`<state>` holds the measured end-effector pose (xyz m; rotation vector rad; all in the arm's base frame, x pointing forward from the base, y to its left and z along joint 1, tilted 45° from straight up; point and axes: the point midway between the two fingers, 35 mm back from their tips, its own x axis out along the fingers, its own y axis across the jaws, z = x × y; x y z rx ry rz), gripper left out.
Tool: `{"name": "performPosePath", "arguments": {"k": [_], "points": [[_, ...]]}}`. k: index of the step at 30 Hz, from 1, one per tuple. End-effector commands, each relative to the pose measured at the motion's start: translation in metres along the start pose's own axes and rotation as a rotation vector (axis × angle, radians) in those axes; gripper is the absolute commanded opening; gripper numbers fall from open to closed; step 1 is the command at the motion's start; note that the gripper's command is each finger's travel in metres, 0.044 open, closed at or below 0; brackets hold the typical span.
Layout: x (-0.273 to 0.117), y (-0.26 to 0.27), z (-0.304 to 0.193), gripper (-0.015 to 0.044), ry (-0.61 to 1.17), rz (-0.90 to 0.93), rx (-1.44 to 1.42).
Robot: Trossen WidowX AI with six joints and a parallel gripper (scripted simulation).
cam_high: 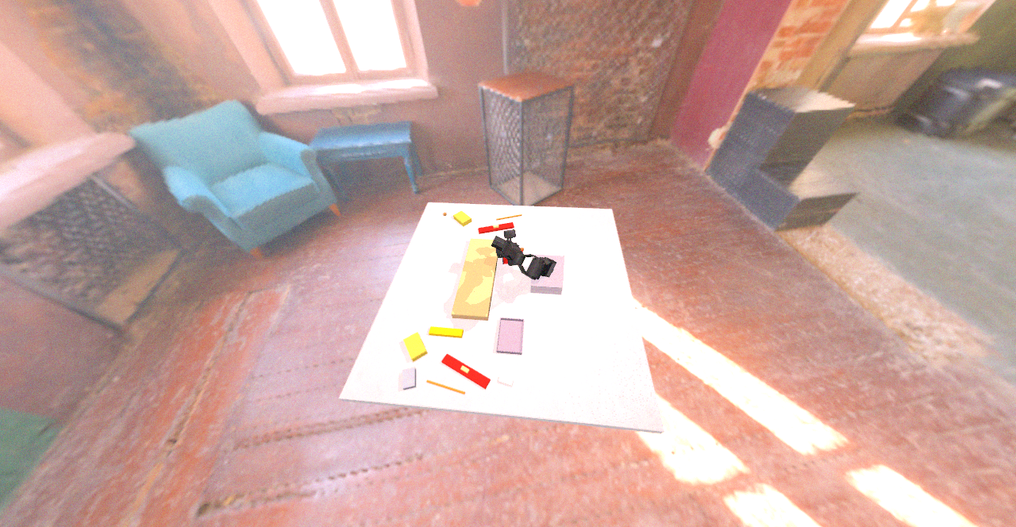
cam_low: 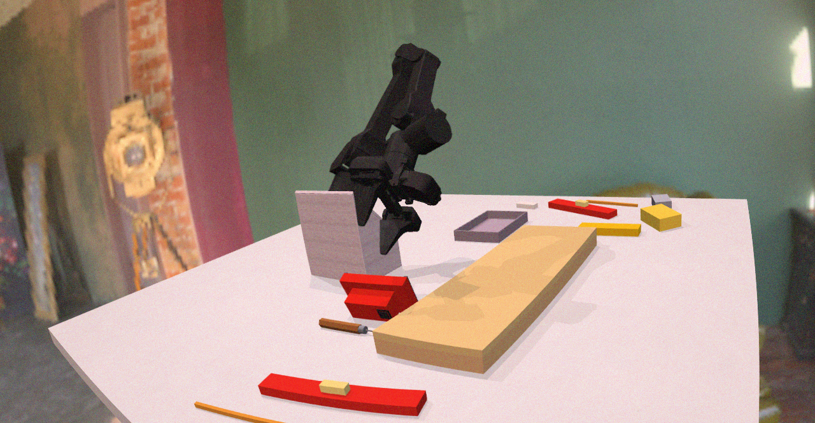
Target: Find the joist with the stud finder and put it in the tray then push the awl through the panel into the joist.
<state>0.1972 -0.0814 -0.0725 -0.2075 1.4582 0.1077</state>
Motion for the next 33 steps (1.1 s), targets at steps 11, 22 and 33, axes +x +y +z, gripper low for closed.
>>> {"name": "performPosePath", "arguments": {"k": [11, 22, 33], "points": [[0.020, -0.003, 0.000, 0.0440, 0.031, 0.243, -0.423], [0.059, -0.008, -0.003, 0.0440, -0.378, 0.655, -1.132], [0.079, -0.013, -0.005, 0.0440, -0.763, 0.676, -1.390]]}}
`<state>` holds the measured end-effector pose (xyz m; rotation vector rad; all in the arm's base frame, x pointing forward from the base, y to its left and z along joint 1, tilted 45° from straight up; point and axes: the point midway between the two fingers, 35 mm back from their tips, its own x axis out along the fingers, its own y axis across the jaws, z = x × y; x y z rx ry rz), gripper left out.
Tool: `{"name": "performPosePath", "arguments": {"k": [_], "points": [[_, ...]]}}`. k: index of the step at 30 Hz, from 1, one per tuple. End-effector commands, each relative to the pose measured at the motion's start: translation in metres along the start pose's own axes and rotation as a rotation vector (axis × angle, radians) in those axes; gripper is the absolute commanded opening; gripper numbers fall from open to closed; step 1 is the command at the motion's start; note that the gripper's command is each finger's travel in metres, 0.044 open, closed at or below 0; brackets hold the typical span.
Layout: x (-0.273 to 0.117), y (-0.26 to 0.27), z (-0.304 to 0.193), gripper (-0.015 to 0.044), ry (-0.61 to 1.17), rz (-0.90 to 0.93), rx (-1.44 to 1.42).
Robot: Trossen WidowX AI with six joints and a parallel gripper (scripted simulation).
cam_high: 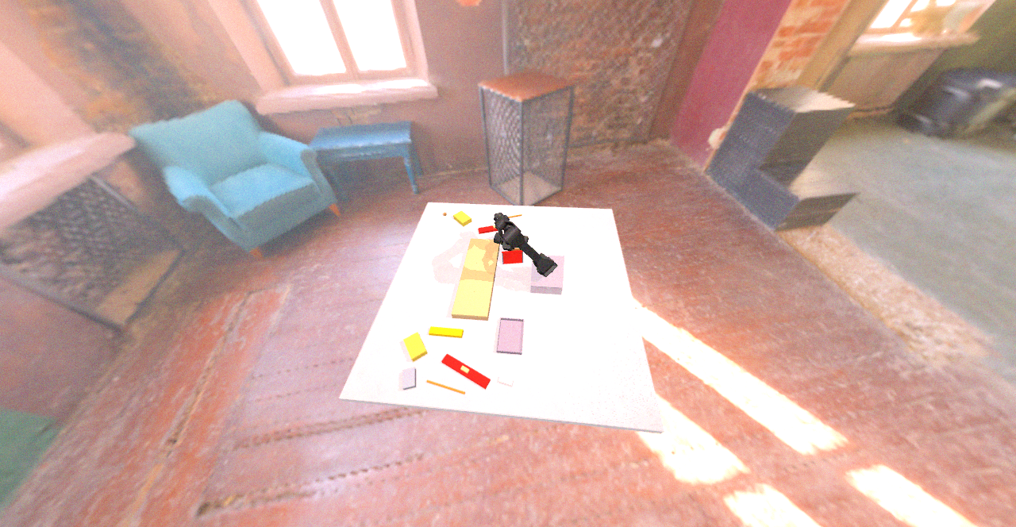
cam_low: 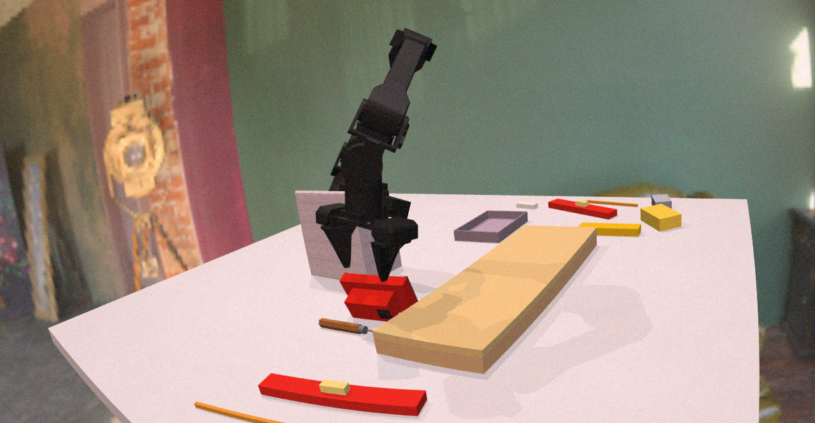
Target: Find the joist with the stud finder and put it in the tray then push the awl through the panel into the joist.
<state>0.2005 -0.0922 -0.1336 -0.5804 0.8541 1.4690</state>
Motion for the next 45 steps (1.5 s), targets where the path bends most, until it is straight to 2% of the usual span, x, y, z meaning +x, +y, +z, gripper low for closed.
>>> {"name": "performPosePath", "arguments": {"k": [1, 15, 45], "points": [[0.009, -0.006, -0.015, 0.0440, -0.210, -0.079, -0.337], [0.010, -0.006, -0.015, 0.0440, -0.210, -0.079, -0.337], [0.058, -0.010, -0.008, 0.0440, -0.213, -0.080, -0.338]]}}
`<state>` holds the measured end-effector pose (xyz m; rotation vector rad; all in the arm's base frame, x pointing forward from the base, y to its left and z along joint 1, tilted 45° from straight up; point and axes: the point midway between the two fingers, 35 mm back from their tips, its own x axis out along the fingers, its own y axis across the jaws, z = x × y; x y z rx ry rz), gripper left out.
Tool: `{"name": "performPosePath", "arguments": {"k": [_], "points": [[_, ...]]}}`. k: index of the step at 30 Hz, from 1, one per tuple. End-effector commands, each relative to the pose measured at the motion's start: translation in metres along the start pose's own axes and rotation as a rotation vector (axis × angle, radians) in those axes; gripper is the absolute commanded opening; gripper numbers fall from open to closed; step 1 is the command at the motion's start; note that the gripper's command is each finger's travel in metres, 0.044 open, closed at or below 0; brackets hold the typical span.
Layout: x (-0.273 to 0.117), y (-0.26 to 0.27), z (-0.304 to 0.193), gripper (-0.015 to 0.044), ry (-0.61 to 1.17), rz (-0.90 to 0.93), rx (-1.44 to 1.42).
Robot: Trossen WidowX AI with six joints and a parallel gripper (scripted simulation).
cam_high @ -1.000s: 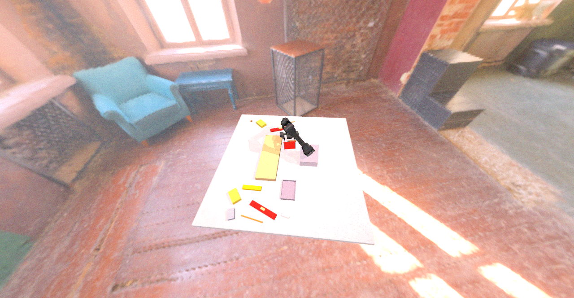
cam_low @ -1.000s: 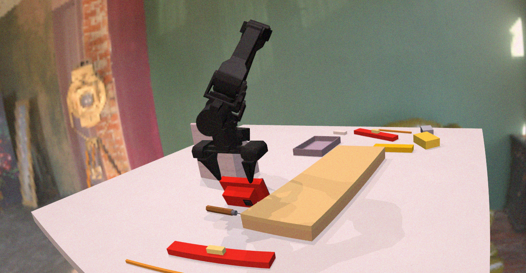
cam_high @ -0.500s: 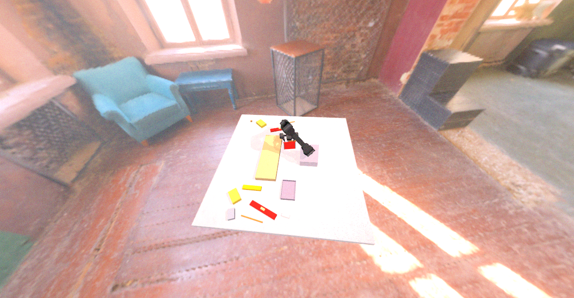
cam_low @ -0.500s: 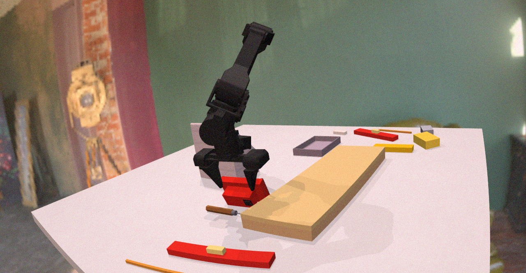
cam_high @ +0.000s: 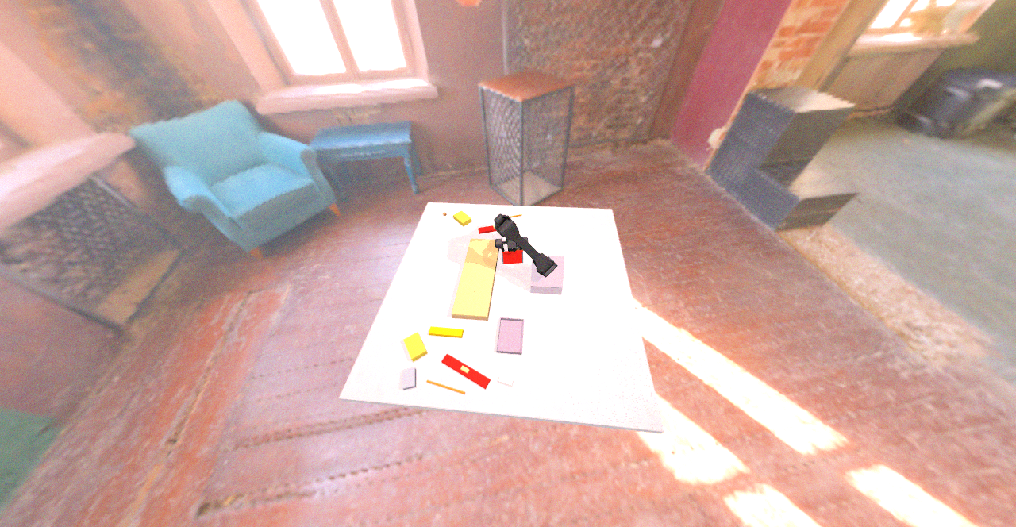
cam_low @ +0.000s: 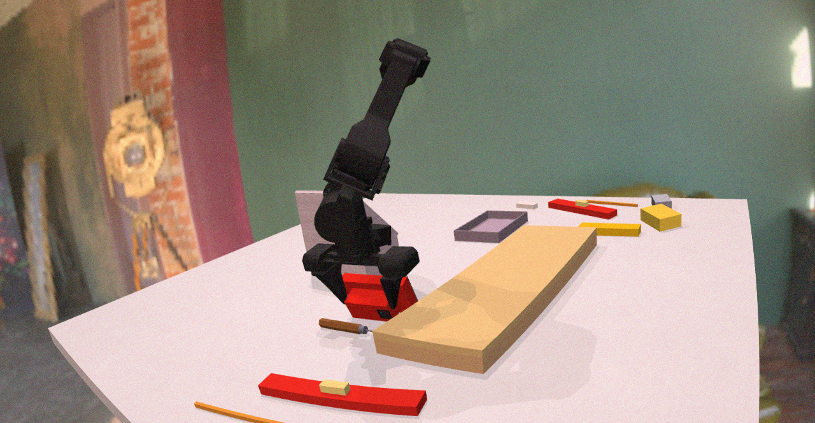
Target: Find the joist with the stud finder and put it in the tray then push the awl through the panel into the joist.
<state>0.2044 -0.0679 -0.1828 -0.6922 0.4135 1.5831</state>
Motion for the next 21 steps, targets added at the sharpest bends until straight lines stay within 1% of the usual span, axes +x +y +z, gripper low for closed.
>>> {"name": "performPosePath", "arguments": {"k": [1, 2, 17, 21], "points": [[0.0053, 0.0008, 0.0008, 0.0440, -0.004, -0.002, 0.006], [0.0056, 0.0008, 0.0008, 0.0440, -0.004, -0.002, 0.006], [0.0056, 0.0008, 0.0008, 0.0340, -0.004, -0.002, 0.006], [0.0017, 0.0005, 0.0009, 0.0235, -0.004, -0.002, 0.006]]}}
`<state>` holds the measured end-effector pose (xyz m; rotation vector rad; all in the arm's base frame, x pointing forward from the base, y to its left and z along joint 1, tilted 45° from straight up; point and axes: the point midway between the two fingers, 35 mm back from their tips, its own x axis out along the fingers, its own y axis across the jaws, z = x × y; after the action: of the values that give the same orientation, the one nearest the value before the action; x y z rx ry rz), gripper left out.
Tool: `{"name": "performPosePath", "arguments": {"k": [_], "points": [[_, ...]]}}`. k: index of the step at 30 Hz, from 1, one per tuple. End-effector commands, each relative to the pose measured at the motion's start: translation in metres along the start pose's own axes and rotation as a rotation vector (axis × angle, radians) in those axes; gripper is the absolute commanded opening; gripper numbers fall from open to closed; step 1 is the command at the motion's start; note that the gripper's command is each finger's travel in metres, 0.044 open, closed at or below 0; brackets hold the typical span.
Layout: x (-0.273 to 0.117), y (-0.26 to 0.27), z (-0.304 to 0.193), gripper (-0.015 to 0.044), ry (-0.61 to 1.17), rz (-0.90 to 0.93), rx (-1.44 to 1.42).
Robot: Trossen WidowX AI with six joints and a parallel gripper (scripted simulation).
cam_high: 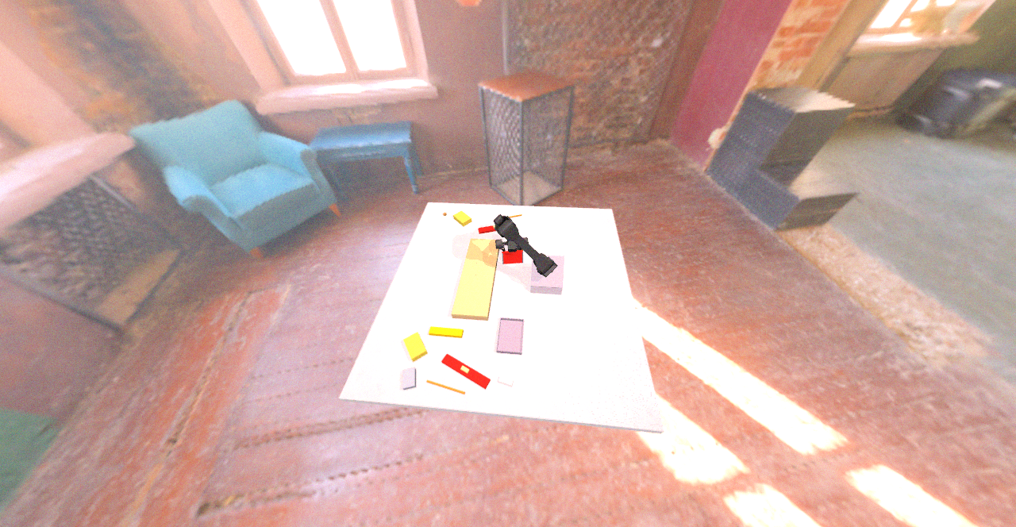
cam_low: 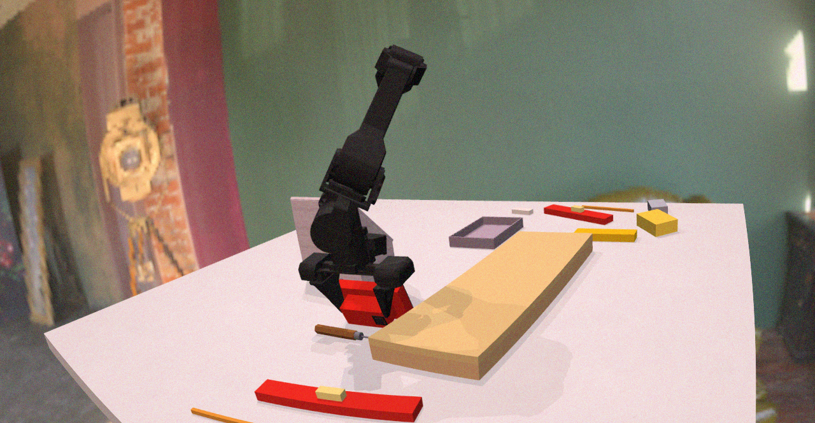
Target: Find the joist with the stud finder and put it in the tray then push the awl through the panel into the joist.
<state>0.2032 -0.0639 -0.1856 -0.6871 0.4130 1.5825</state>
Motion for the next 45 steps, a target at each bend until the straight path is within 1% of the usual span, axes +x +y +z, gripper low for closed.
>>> {"name": "performPosePath", "arguments": {"k": [1, 9, 23, 45], "points": [[-0.005, -0.001, 0.000, 0.0209, 0.000, -0.001, 0.003], [-0.025, -0.001, 0.001, 0.0000, 0.002, -0.001, 0.004], [-0.059, 0.000, 0.005, 0.0000, 0.002, 0.000, 0.004], [-0.057, 0.001, 0.008, 0.0000, 0.078, 0.005, 0.007]]}}
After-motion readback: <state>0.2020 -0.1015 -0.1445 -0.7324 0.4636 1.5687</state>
